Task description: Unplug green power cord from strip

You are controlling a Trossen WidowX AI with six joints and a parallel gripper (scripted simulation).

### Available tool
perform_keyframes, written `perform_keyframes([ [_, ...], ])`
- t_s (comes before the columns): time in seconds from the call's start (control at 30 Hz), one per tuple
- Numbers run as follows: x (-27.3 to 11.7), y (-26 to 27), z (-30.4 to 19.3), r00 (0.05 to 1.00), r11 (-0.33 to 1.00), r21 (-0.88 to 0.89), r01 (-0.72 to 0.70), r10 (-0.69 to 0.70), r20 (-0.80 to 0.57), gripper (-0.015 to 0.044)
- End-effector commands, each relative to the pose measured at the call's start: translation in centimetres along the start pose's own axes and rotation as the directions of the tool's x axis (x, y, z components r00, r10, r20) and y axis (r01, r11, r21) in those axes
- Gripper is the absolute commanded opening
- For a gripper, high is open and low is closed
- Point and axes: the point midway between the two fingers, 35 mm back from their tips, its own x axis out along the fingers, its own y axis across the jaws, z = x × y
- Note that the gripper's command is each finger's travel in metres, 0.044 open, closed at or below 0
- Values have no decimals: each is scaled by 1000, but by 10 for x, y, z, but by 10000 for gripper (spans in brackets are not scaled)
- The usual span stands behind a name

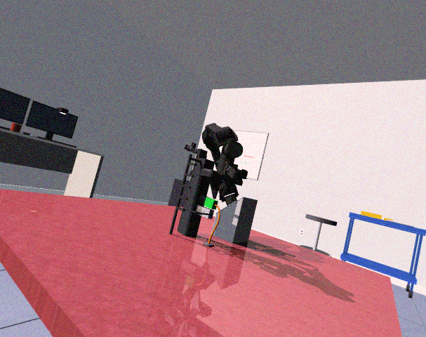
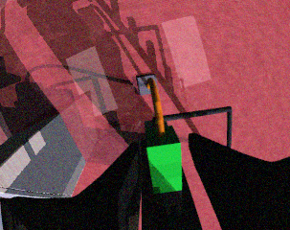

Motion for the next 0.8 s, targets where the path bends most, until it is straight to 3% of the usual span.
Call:
perform_keyframes([
  [0.0, 0, 1, -7, 1000, 1000, -7, 1, -1, -5, 160],
  [0.77, 13, 2, -23, 1000, 1000, -7, 1, -1, -7, 160],
])
